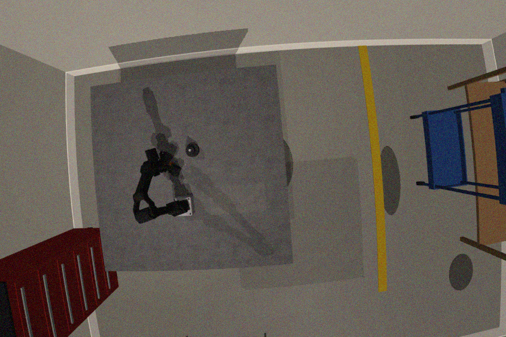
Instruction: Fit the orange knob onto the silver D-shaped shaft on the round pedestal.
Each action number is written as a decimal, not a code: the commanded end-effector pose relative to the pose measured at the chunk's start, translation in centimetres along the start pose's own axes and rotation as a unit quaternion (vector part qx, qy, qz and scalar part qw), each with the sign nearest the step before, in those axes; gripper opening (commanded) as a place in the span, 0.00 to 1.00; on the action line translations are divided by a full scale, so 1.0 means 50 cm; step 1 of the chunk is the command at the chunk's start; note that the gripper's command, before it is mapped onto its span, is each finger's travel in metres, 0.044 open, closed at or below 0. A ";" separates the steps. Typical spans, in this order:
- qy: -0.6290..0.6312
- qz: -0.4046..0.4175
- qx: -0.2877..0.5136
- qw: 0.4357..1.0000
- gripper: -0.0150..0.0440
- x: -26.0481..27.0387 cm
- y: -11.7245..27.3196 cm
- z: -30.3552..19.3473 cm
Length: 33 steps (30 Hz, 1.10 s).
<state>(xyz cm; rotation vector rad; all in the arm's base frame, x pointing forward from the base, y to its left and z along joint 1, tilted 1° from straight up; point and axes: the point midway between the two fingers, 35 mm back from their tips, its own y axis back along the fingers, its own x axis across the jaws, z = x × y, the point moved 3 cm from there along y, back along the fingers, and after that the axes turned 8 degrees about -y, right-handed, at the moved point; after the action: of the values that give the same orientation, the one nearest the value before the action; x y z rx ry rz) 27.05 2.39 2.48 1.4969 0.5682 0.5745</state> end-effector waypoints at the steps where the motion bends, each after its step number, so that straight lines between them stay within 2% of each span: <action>1: -0.001 0.005 -0.005 1.000 0.25 0.011 0.038 0.005; 18: -0.001 0.005 -0.005 1.000 0.25 0.008 0.266 -0.021; 25: -0.001 0.010 -0.003 1.000 0.25 0.006 0.274 -0.022; 33: 0.001 0.093 0.010 0.996 0.25 -0.006 0.299 -0.015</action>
<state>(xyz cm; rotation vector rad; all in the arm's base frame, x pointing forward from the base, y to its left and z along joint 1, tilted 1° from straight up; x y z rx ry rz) 26.44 2.92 16.62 1.5559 0.4887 0.6571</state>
